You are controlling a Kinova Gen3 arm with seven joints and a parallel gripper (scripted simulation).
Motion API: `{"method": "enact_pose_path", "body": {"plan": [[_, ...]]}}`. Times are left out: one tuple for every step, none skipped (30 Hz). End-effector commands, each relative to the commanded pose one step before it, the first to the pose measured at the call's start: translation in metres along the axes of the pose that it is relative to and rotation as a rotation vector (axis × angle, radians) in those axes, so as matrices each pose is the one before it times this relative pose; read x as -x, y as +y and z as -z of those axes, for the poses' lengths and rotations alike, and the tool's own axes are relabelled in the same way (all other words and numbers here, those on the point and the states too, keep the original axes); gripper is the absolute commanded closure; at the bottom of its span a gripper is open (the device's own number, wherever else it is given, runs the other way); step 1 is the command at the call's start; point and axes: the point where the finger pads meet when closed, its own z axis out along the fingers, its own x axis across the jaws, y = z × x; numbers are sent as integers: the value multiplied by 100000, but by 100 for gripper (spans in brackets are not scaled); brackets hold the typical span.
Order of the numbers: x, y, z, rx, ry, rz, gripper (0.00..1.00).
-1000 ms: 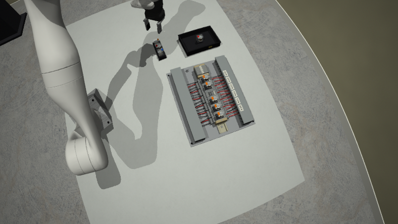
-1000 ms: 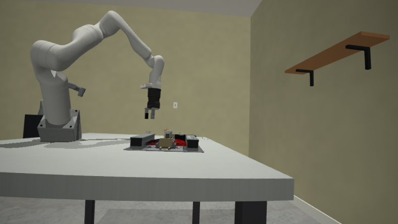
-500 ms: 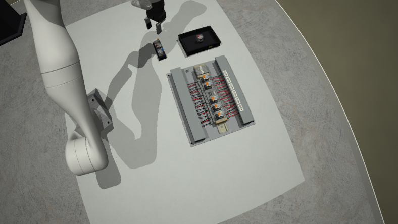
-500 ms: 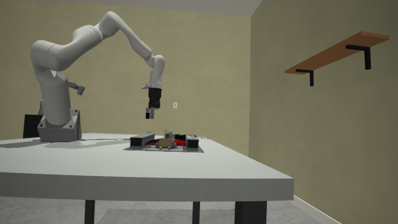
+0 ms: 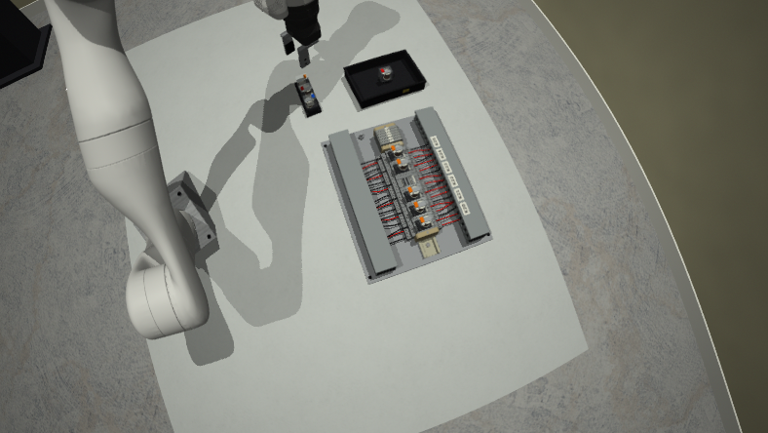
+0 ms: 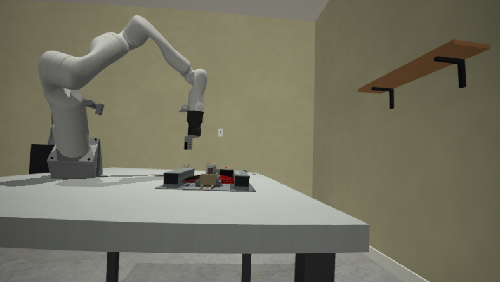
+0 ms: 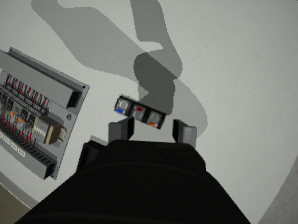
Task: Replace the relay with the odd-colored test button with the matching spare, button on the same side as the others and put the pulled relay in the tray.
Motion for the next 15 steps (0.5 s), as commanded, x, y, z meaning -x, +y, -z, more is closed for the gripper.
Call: {"method": "enact_pose_path", "body": {"plan": [[-9,-22,35,218,-256,-1290,0],[0,0,0,0,0,0,0],[6,57,53,2,243,-1520,0],[-1,-6,-5,2,-22,-1533,0],[-1,-6,-5,2,-22,-1533,0],[0,-6,-5,2,-22,-1533,0],[0,-6,-5,2,-22,-1533,0],[0,-6,-5,2,-22,-1533,0],[0,-6,-5,2,-22,-1533,0],[0,-6,-5,2,-22,-1533,0],[0,-6,-5,2,-22,-1533,0],[0,-6,-5,2,-22,-1533,0],[0,-6,-5,2,-22,-1533,0],[0,-6,-5,2,-22,-1533,0],[0,-6,-5,2,-22,-1533,0]]}}
